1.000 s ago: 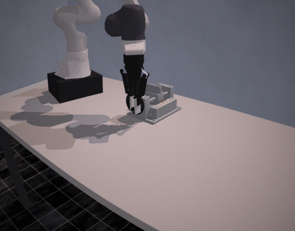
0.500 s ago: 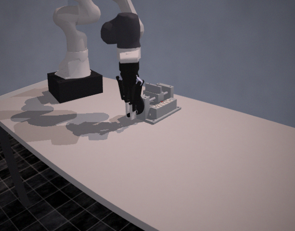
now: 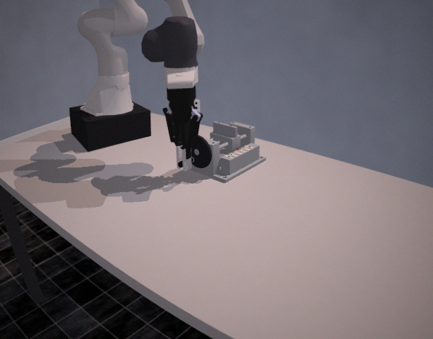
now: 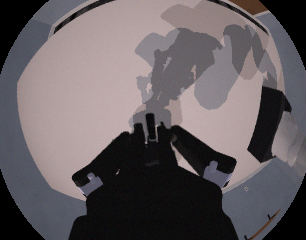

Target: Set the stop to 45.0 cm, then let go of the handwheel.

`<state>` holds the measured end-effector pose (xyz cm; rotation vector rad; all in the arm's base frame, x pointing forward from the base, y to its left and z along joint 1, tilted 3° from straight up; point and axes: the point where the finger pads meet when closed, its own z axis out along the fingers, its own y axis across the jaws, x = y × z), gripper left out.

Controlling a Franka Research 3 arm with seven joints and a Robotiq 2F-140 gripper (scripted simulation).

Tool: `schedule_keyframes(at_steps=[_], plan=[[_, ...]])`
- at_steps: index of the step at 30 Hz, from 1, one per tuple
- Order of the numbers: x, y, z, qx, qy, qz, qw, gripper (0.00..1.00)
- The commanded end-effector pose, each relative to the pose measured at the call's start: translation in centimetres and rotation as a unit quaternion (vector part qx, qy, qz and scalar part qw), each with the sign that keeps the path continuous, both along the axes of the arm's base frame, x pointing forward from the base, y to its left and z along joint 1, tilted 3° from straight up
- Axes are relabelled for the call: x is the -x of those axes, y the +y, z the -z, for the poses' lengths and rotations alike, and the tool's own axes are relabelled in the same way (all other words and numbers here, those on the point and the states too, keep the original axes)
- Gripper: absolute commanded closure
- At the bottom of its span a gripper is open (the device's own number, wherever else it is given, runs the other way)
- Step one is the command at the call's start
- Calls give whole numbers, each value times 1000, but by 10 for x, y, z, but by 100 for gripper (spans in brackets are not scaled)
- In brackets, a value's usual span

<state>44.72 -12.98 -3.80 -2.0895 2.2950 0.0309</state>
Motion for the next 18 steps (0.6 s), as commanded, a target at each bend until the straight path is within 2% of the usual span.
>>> schedule_keyframes(at_steps=[1,18], plan=[[4,1,-3,-1,-1,-3,1000,96],[14,0,-30,-1,-1,-3,1000,96]])
